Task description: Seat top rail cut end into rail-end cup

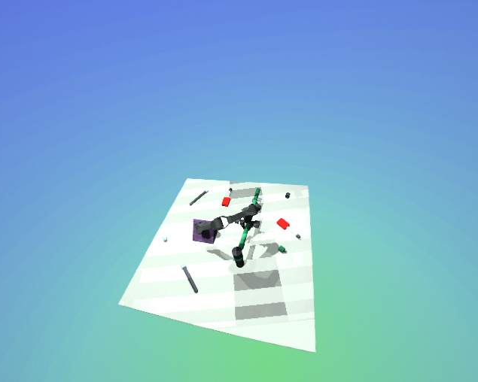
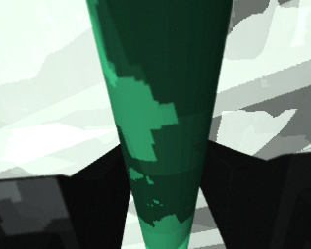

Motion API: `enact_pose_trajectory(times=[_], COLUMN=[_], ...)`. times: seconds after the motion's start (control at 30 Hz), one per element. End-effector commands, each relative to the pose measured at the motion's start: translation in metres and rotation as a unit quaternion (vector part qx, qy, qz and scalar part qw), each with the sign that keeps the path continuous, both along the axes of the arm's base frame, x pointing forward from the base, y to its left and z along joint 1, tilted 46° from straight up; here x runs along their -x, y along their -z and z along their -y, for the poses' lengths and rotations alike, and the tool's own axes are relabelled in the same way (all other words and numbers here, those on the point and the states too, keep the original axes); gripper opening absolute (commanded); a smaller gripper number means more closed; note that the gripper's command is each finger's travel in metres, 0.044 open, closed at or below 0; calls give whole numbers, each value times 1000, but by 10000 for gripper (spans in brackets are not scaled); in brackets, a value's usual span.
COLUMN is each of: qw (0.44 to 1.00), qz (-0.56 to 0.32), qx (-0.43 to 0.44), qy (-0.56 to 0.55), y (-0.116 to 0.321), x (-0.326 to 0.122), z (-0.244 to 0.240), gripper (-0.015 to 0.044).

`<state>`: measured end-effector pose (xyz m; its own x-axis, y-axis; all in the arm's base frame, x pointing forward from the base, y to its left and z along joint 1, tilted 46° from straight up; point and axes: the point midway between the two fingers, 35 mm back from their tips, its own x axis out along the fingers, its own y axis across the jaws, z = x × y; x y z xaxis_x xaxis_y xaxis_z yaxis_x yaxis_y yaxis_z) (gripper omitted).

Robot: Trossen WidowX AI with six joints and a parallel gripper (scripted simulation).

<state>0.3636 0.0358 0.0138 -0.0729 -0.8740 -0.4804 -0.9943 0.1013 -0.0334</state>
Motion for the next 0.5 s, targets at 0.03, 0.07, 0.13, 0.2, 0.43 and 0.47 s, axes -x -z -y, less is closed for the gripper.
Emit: enact_pose_trajectory(times=[0.03, 0.07, 0.13, 0.2, 0.43, 0.47], qw=[1000, 1000, 1000, 1000, 1000, 1000], qz=[2, 2, 2, 2, 2, 2], qx=[1, 1, 1, 1, 1, 1], qy=[-3, -3, -3, -3, -3, -3], y=[-8, -8, -10, -11, -17, -17], x=[0, 0, 0, 0, 0, 0], z=[3, 3, 4, 5, 9, 9], gripper=[0, 0, 0, 0, 0, 0])
